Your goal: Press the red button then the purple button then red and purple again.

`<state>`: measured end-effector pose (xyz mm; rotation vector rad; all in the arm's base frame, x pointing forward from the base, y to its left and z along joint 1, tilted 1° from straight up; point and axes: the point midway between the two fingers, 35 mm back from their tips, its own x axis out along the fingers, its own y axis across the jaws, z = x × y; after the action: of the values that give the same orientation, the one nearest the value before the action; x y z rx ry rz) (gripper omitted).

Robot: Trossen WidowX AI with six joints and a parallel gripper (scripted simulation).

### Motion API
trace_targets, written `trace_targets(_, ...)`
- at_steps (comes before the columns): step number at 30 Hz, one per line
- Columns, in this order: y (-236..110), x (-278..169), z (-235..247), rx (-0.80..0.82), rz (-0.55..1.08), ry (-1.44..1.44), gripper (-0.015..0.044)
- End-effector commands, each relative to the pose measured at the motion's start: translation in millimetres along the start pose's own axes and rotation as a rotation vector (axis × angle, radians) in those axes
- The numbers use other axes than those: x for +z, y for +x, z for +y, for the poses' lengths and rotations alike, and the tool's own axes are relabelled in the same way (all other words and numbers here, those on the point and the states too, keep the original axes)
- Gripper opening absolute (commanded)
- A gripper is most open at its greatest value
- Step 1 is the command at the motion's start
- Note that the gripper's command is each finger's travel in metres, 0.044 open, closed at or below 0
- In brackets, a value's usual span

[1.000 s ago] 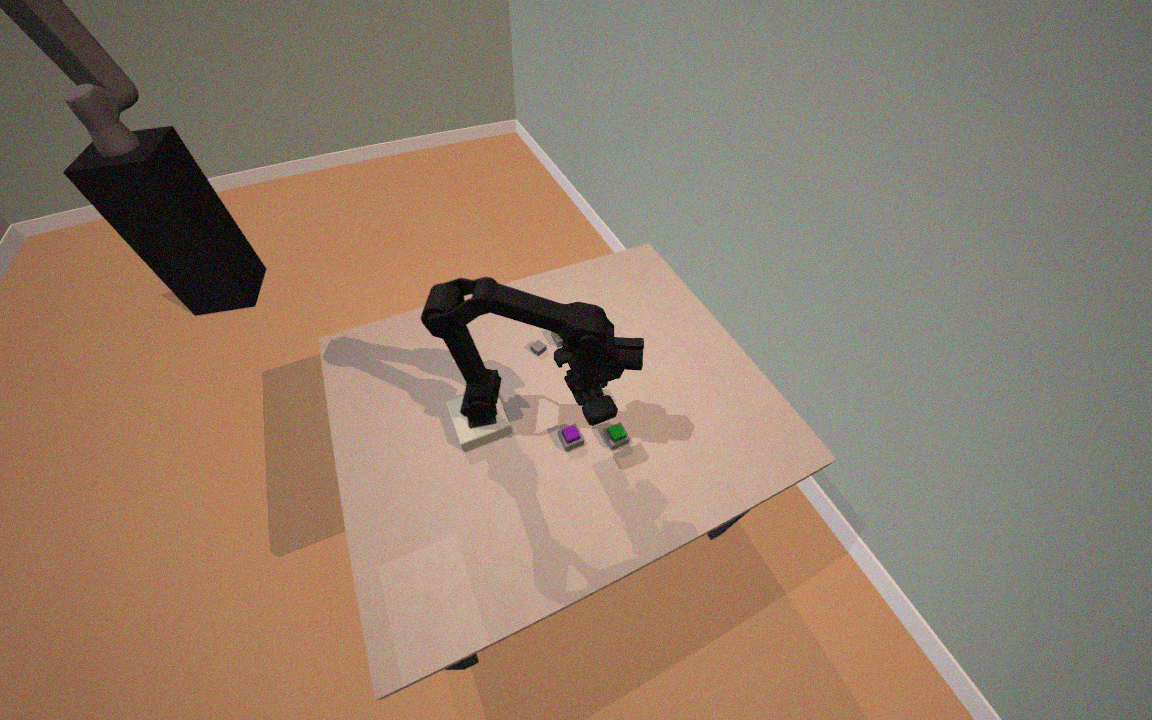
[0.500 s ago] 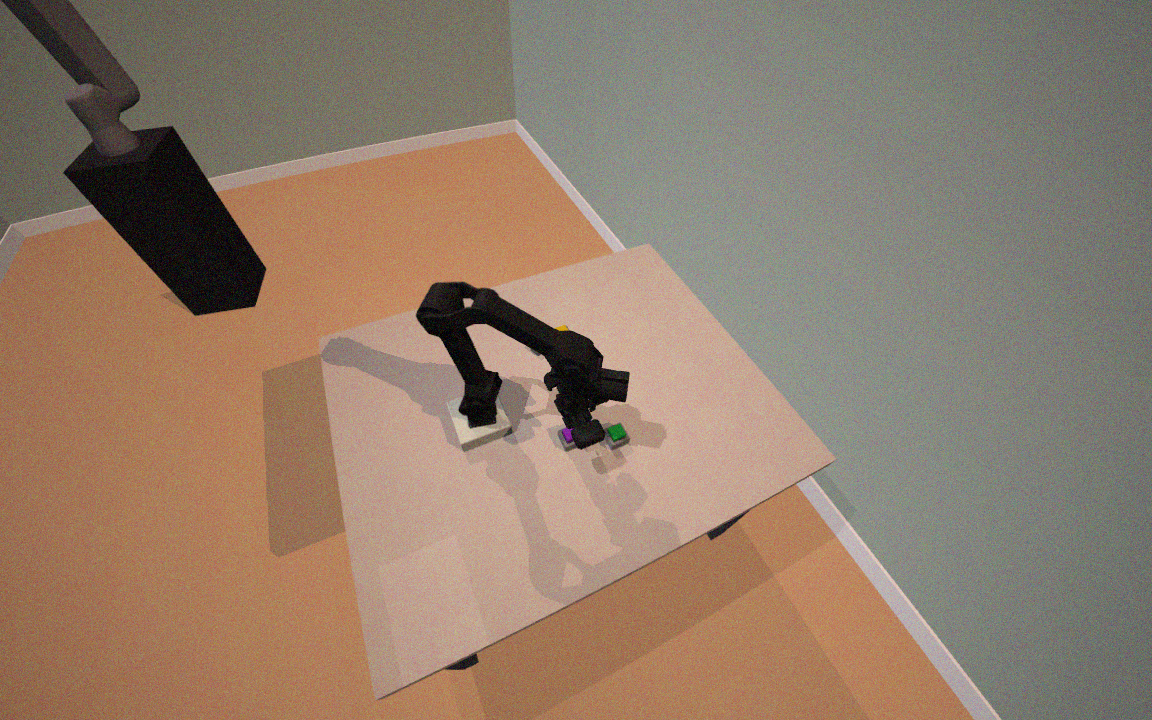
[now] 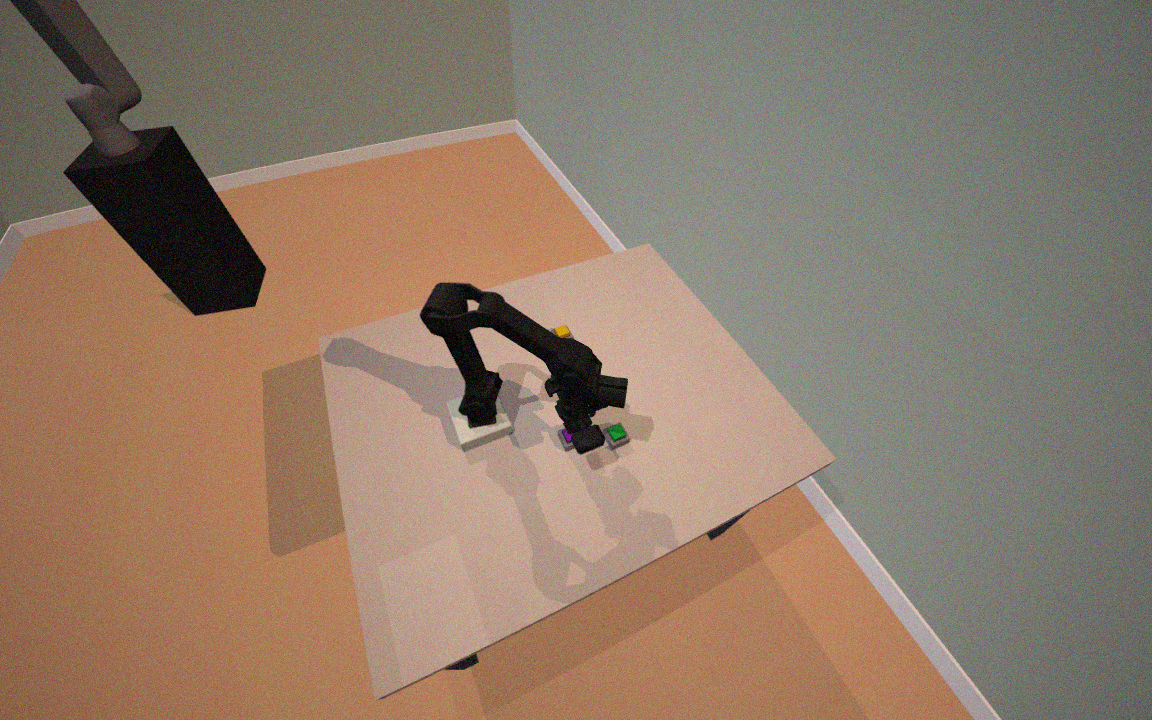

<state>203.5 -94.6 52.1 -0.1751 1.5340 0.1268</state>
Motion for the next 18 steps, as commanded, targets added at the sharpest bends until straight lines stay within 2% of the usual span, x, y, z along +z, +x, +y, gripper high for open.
trace_targets(1,10,-2,1,0.008,0.011,-0.004,0.002)
trace_targets(18,23,-3,2,0.009,0.011,-0.004,0.002)
